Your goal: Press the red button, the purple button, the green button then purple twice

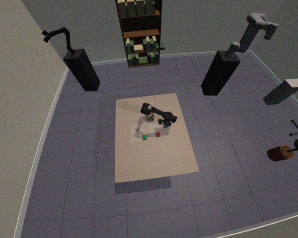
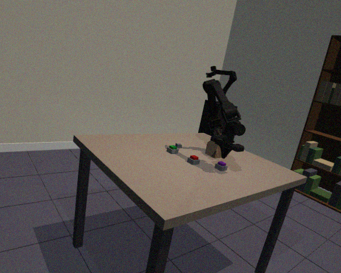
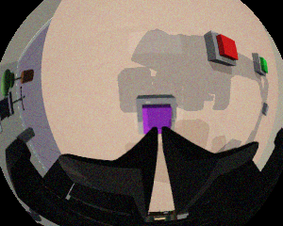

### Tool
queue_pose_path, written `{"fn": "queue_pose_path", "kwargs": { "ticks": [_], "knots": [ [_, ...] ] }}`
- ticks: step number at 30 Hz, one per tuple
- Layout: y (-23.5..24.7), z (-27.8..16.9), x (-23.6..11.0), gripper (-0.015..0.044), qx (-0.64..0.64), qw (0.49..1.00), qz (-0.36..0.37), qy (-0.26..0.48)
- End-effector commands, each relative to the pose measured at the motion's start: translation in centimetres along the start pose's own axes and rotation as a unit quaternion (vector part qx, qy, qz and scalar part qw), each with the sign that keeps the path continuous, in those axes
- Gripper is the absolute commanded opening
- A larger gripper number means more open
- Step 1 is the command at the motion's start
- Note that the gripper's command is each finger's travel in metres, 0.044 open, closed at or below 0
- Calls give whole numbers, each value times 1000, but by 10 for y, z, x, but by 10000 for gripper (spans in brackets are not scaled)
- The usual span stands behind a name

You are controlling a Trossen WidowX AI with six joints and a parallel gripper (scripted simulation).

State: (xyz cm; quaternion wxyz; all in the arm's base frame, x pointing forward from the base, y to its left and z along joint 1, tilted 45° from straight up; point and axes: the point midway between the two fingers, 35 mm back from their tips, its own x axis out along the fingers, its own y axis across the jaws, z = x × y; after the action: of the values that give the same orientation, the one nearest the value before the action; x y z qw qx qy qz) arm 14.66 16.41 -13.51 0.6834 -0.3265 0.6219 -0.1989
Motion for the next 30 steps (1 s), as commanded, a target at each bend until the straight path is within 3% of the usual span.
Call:
{"fn": "queue_pose_path", "kwargs": {
  "ticks": [1,3,10,20,27,30],
  "knots": [
    [2,0,-32,20,2,1000,3,1],
    [1,-1,-60,20,2,1000,3,1],
    [-8,9,-67,20,0,1000,7,1],
    [-153,106,-76,20,-5,1000,25,-6],
    [-269,120,-64,20,2,1000,-2,-1],
    [-278,120,-63,20,3,1000,-5,0]
  ]
}}
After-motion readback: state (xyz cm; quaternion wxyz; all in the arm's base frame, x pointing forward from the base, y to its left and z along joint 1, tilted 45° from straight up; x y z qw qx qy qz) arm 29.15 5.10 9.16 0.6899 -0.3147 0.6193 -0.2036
